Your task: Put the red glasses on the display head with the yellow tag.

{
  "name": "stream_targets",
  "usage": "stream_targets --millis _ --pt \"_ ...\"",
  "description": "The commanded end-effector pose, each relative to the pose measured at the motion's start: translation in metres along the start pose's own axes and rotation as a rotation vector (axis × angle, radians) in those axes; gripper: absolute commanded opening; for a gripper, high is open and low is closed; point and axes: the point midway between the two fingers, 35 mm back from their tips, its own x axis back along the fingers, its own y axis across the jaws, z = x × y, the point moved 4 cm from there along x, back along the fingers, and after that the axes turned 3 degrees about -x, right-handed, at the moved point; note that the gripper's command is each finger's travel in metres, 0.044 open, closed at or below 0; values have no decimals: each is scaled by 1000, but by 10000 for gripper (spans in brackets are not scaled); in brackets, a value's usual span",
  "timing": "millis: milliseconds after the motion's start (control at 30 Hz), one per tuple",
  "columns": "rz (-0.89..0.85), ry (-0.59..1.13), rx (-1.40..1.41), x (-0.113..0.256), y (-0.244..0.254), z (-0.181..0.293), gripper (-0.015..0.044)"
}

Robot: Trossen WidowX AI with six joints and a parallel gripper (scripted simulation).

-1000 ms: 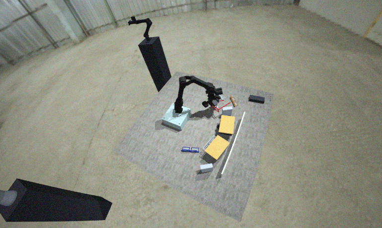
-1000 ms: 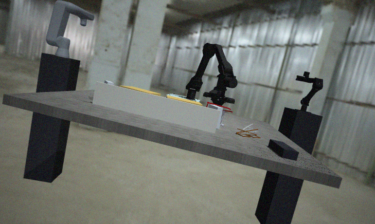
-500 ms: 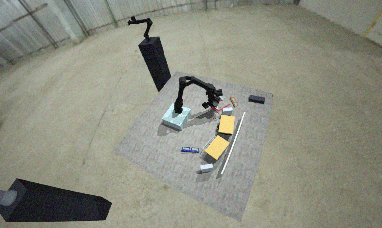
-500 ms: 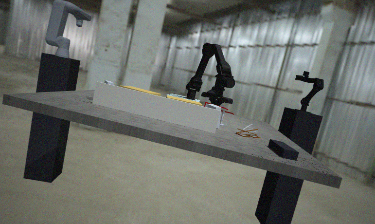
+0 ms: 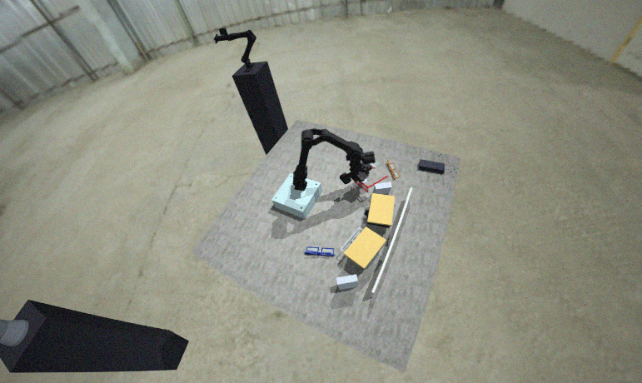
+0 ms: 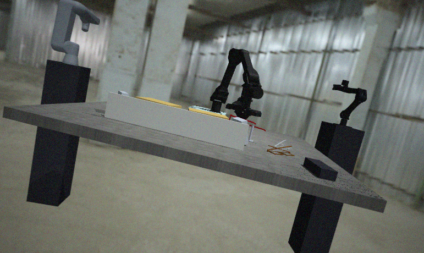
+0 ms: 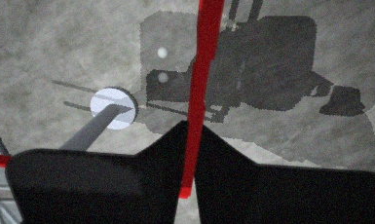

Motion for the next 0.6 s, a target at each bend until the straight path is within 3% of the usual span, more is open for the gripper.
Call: stream_targets --millis 0,567 --pt "2 1 3 0 -1 -4 0" --pt "2 0 3 0 -3 -12 0"
